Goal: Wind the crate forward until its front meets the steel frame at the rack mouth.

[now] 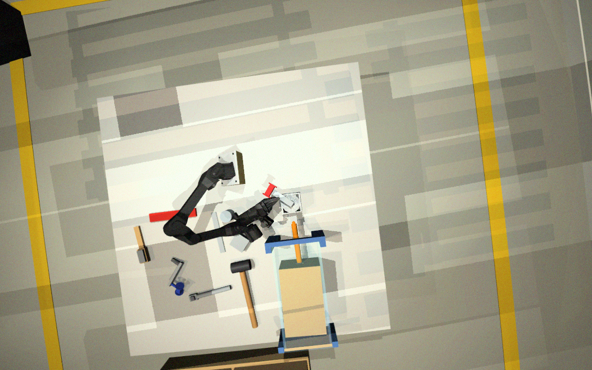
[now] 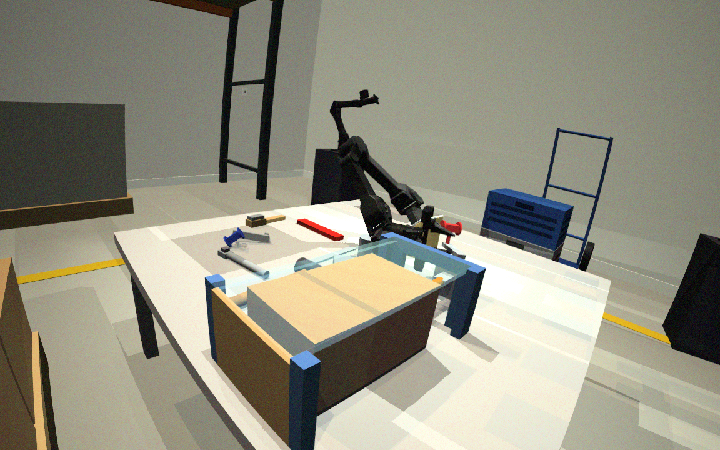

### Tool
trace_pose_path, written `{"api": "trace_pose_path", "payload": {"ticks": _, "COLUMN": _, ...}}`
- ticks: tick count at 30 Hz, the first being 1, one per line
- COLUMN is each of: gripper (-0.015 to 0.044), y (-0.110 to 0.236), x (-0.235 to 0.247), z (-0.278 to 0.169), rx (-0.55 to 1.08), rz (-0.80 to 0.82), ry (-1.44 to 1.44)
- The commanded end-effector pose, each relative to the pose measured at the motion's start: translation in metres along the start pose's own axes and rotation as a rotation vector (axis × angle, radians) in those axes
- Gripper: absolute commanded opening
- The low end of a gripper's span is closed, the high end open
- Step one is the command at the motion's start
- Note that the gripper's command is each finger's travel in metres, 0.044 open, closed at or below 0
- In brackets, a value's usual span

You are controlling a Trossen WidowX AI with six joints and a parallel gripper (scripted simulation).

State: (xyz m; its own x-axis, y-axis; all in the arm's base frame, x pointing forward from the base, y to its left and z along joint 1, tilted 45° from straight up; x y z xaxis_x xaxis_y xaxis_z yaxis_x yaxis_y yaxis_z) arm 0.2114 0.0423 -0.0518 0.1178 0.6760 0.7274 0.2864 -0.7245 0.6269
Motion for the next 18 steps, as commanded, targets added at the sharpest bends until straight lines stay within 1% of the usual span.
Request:
{"api": "trace_pose_path", "payload": {"ticks": 1, "gripper": 0.024, "y": 0.061, "x": 0.003, "z": 0.0, "rx": -0.015, "rz": 0.003, "ry": 0.012}}
{"api": "trace_pose_path", "payload": {"ticks": 3, "gripper": 0.024, "y": 0.082, "x": 0.004, "z": -0.004, "rx": -0.01, "rz": 0.01, "ry": 0.014}}
{"api": "trace_pose_path", "payload": {"ticks": 4, "gripper": 0.024, "y": 0.084, "x": 0.004, "z": -0.004, "rx": -0.01, "rz": 0.011, "ry": 0.014}}
{"api": "trace_pose_path", "payload": {"ticks": 18, "gripper": 0.024, "y": 0.084, "x": 0.007, "z": -0.004, "rx": -0.01, "rz": 0.01, "ry": 0.013}}
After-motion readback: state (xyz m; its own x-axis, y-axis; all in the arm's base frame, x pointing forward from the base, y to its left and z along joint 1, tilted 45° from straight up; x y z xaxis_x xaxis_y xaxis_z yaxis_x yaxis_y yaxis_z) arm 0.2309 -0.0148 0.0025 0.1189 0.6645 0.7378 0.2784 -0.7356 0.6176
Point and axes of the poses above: the point midway between the two fingers, 35 mm back from their tips, its own y axis back along the fingers, its own x axis across the jaws, z = x × y, the point moved 9 cm from there along y, back along the fingers, and after that the axes turned 3 degrees about y, right-handed, at the moved point
